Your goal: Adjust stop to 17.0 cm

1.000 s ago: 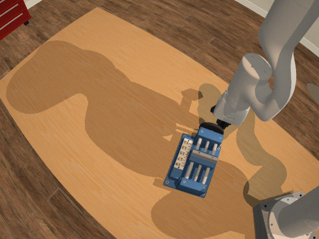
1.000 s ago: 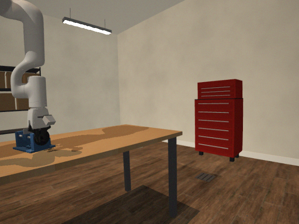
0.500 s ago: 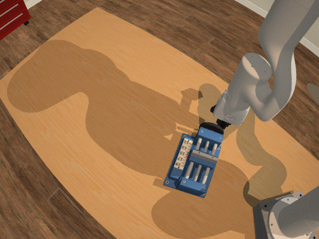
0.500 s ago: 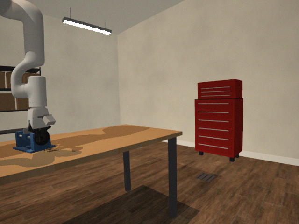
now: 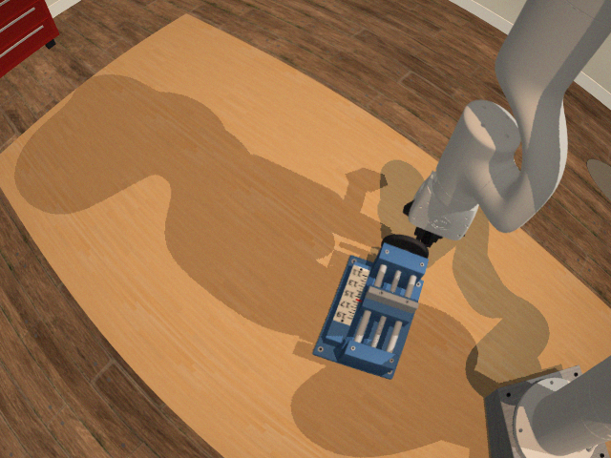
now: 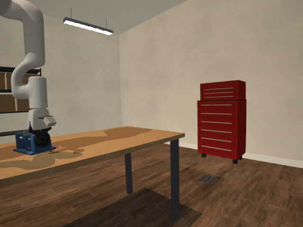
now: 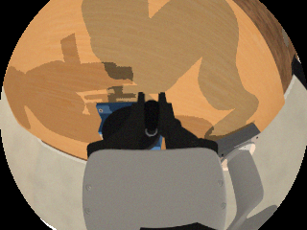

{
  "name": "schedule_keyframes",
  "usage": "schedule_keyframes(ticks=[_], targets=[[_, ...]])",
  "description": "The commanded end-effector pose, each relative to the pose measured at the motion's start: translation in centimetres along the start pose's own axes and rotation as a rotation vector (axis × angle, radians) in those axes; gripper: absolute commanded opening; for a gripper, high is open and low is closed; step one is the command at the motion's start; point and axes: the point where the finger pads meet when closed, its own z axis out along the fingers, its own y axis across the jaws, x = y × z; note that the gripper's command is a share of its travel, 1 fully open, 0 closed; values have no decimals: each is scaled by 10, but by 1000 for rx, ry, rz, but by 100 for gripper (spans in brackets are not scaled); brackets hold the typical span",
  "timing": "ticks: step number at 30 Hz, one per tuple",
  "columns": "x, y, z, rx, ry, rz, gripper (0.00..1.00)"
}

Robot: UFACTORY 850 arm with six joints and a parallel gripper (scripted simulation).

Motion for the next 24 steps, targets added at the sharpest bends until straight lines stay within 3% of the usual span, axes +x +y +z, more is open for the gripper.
schedule_keyframes(ticks=[1, 24], targets=[[0, -1, -1, 0, 1, 0, 6], [1, -4, -9, 0, 1, 0, 6]])
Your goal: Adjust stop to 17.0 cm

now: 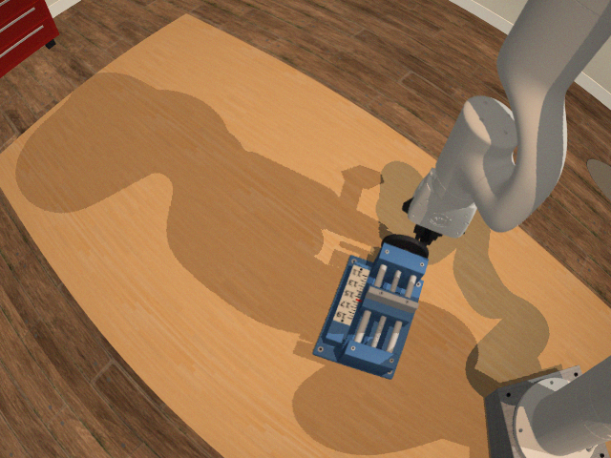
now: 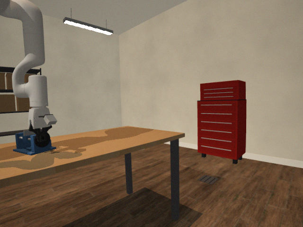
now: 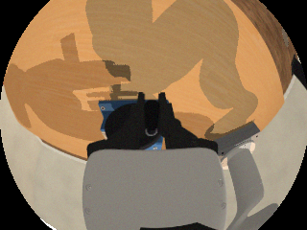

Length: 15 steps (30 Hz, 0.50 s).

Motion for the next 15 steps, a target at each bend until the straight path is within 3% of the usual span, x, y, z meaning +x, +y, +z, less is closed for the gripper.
schedule_keyframes(ticks=[1, 15], targets=[[1, -2, -2, -1, -1, 0, 6], [1, -8, -9, -1, -1, 0, 6]])
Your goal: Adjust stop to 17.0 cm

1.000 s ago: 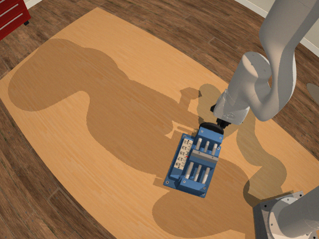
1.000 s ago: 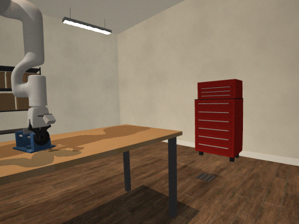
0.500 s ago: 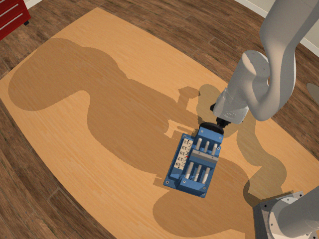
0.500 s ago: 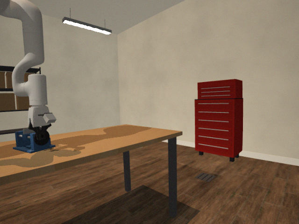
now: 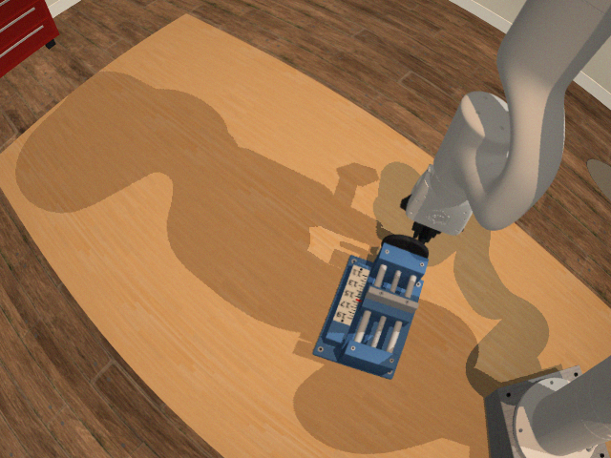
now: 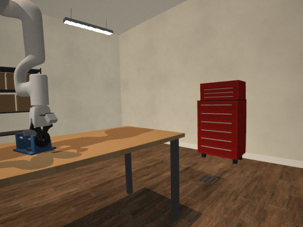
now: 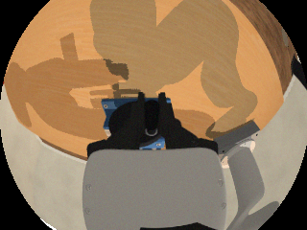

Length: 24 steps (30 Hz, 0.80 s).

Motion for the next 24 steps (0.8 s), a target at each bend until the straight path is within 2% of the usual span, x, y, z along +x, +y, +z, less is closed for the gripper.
schedule_keyframes(ticks=[1, 10, 16, 19, 24], targets=[[1, -3, -3, -1, -2, 0, 6], [1, -11, -7, -1, -2, 0, 6], [1, -28, -8, -1, -2, 0, 6], [1, -44, 2, -1, -2, 0, 6], [1, -52, 16, -1, -2, 0, 6]])
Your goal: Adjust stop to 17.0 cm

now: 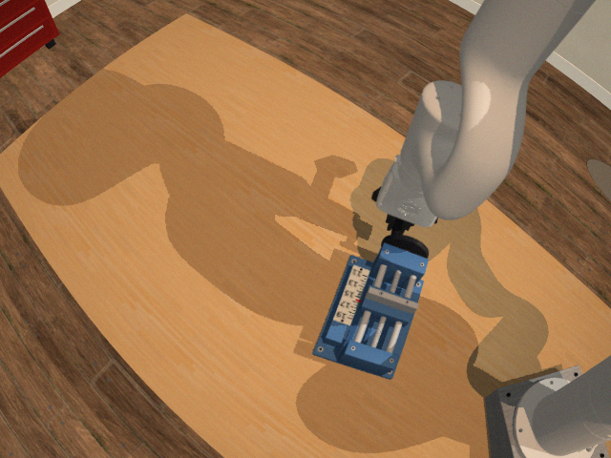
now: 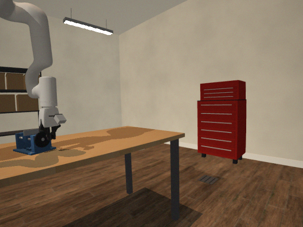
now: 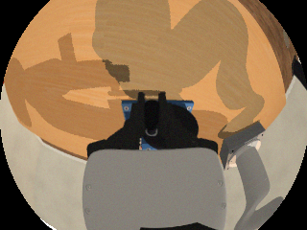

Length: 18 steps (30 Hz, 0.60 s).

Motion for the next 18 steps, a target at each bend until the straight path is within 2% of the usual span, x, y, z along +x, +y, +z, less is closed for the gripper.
schedule_keyframes(ticks=[1, 18], targets=[[1, -3, 7, -2, 0, 0, 6], [1, 1, 32, -2, 0, 0, 6]])
